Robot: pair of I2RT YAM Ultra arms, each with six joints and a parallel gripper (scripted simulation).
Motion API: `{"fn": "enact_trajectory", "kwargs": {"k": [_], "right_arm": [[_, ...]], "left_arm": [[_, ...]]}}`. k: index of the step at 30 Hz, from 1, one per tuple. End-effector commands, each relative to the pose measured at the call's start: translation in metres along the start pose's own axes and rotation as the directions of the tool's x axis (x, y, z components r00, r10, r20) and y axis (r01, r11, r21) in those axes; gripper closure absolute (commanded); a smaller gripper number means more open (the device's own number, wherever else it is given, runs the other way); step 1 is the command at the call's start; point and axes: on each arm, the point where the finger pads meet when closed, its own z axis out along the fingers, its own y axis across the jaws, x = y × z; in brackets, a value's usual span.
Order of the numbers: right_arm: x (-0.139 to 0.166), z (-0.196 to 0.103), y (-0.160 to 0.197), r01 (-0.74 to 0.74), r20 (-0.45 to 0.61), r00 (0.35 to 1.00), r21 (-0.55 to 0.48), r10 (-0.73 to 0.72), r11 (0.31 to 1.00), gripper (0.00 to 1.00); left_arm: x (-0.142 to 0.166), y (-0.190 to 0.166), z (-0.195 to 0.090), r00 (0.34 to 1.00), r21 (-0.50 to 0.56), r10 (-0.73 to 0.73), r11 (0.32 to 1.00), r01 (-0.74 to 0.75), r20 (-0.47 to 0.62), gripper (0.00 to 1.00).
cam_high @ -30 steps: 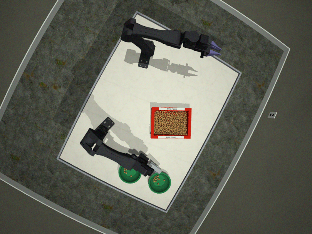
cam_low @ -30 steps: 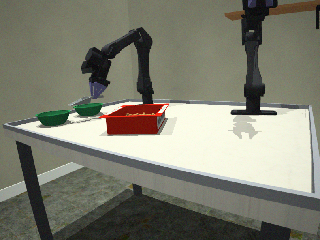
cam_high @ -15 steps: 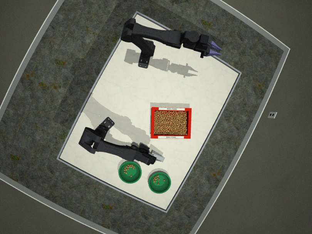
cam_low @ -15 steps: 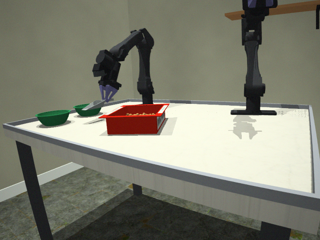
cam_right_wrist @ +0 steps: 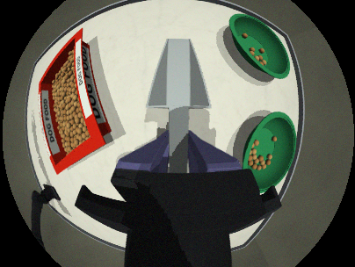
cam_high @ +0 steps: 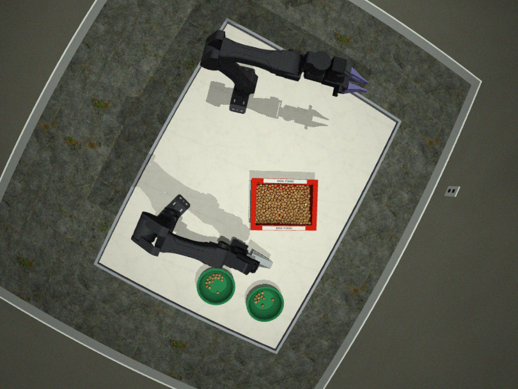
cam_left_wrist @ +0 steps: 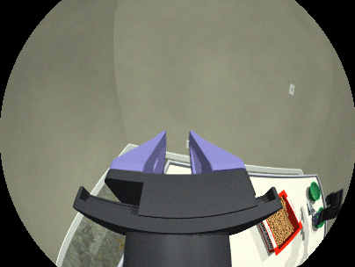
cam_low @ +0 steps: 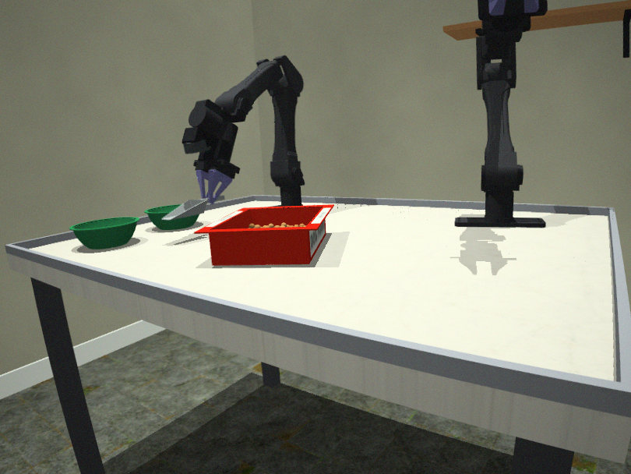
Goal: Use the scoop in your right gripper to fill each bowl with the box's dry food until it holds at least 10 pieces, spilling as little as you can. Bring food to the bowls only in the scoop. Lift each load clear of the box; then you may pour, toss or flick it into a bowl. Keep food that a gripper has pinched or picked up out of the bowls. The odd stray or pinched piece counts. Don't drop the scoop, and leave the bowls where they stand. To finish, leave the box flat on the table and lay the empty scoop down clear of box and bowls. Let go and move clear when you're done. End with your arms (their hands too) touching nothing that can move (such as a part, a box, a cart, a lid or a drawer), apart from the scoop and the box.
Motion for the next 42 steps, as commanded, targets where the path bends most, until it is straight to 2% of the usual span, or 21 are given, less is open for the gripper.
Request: {"fn": "enact_trajectory", "kwargs": {"k": [1,3,4,9,11,13,15,17,22,23,25,28,32,34,39,40,42], "right_arm": [[-0.012,-0.010,-0.002,-0.003,0.054,0.999,-0.002,0.003,1.000,1.00],[-0.019,-0.014,-0.002,-0.003,0.069,0.998,-0.002,0.003,1.000,1.00],[0.009,0.009,-0.002,-0.003,-0.013,1.000,-0.003,0.003,1.000,1.00],[-0.012,-0.004,-0.003,-0.006,0.064,0.998,0.000,0.006,1.000,1.00],[0.002,0.004,-0.003,-0.006,0.037,0.999,0.000,0.006,1.000,1.00],[-0.011,-0.002,-0.002,-0.003,0.060,0.998,-0.001,0.004,1.000,1.00],[-0.011,-0.002,-0.002,-0.003,0.060,0.998,-0.001,0.004,1.000,1.00],[0.010,0.020,-0.002,-0.001,-0.007,1.000,0.001,0.001,1.000,1.00],[-0.010,0.005,-0.003,-0.003,0.074,0.997,0.003,0.003,1.000,1.00],[0.003,0.013,-0.002,-0.003,0.042,0.999,0.003,0.003,1.000,1.00],[0.004,0.022,-0.003,-0.002,0.019,1.000,0.003,0.002,1.000,1.00],[-0.008,0.010,-0.003,-0.004,0.075,0.997,0.003,0.004,1.000,1.00],[-0.004,0.015,-0.003,-0.005,0.054,0.999,0.003,0.004,1.000,1.00],[0.013,0.030,-0.003,-0.005,0.006,1.000,0.003,0.005,1.000,1.00],[-0.005,0.018,-0.002,-0.003,0.076,0.997,0.002,0.002,1.000,1.00],[0.008,0.024,0.000,0.002,0.050,0.999,-0.002,-0.002,1.000,1.00],[0.010,0.035,0.000,0.003,0.020,1.000,-0.001,-0.003,1.000,1.00]], "left_arm": [[-0.031,0.004,-0.010,0.998,-0.010,-0.008,1.000,0.009,0.066,0.74],[-0.031,0.004,-0.010,0.998,-0.010,-0.008,1.000,0.009,0.066,0.74],[-0.031,0.004,-0.010,0.998,-0.010,-0.008,1.000,0.009,0.066,0.74],[-0.031,0.004,-0.010,0.998,-0.010,-0.008,1.000,0.009,0.066,0.74],[-0.031,0.004,-0.010,0.998,-0.010,-0.008,1.000,0.009,0.066,0.74],[-0.031,0.004,-0.010,0.998,-0.010,-0.008,1.000,0.009,0.066,0.74],[-0.031,0.004,-0.010,0.998,-0.010,-0.008,1.000,0.009,0.066,0.74],[-0.031,0.004,-0.010,0.998,-0.010,-0.008,1.000,0.009,0.066,0.74],[-0.031,0.004,-0.010,0.998,-0.010,-0.008,1.000,0.009,0.066,0.74],[-0.031,0.004,-0.010,0.998,-0.010,-0.008,1.000,0.009,0.066,0.74],[-0.031,0.004,-0.010,0.998,-0.010,-0.008,1.000,0.009,0.066,0.74],[-0.031,0.004,-0.010,0.998,-0.010,-0.008,1.000,0.009,0.066,0.74],[-0.031,0.004,-0.010,0.998,-0.010,-0.008,1.000,0.009,0.066,0.74],[-0.031,0.004,-0.010,0.998,-0.010,-0.008,1.000,0.009,0.066,0.74],[-0.031,0.004,-0.010,0.998,-0.010,-0.008,1.000,0.009,0.066,0.74],[-0.031,0.004,-0.010,0.998,-0.010,-0.008,1.000,0.009,0.066,0.74],[-0.031,0.004,-0.010,0.998,-0.010,-0.008,1.000,0.009,0.066,0.74]]}}
